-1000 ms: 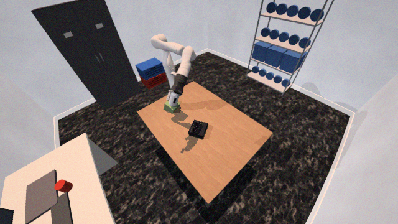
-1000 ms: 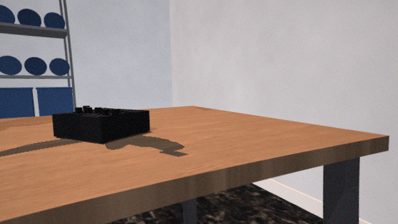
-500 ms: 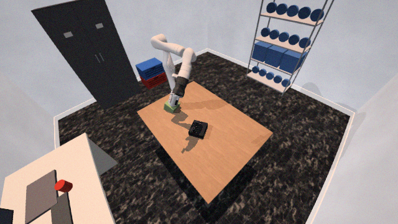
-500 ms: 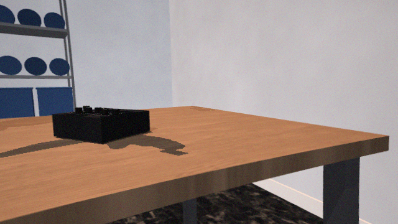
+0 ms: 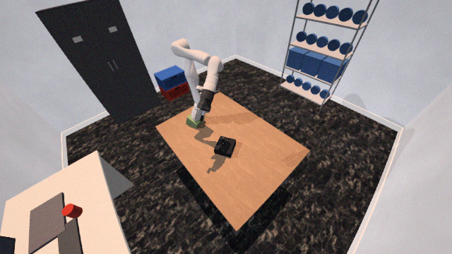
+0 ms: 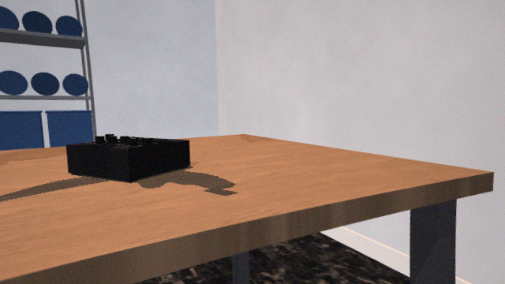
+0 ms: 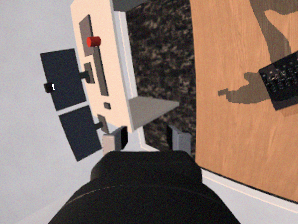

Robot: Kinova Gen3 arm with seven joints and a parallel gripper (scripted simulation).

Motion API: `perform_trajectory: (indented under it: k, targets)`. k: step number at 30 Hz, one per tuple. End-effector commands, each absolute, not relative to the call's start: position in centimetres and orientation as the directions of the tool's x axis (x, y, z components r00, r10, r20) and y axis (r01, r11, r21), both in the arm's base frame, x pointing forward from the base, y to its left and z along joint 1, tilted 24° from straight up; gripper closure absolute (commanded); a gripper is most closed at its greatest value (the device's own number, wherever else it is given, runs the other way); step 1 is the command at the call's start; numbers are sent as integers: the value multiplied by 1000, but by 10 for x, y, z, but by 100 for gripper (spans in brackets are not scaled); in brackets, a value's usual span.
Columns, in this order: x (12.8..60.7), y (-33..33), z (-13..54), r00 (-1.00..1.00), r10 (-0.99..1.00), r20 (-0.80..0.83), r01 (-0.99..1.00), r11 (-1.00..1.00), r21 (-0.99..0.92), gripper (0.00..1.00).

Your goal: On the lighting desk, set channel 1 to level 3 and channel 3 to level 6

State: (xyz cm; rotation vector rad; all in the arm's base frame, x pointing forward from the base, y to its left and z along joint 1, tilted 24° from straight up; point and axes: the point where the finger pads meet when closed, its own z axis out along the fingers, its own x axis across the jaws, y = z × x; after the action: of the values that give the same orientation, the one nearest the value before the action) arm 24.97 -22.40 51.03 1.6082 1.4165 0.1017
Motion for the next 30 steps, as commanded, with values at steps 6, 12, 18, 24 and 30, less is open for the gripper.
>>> perform_trajectory:
  k: [6, 12, 18, 24, 30]
  targets:
    - [260, -214, 495, 280, 829, -485, 740, 135, 659, 0]
    - [260, -214, 495, 280, 829, -485, 740, 135, 659, 0]
    - [268, -206, 482, 250, 848, -466, 752, 133, 646, 0]
    - [268, -206, 482, 250, 848, -466, 752, 133, 646, 0]
    - [276, -198, 470, 221, 867, -447, 763, 132, 633, 0]
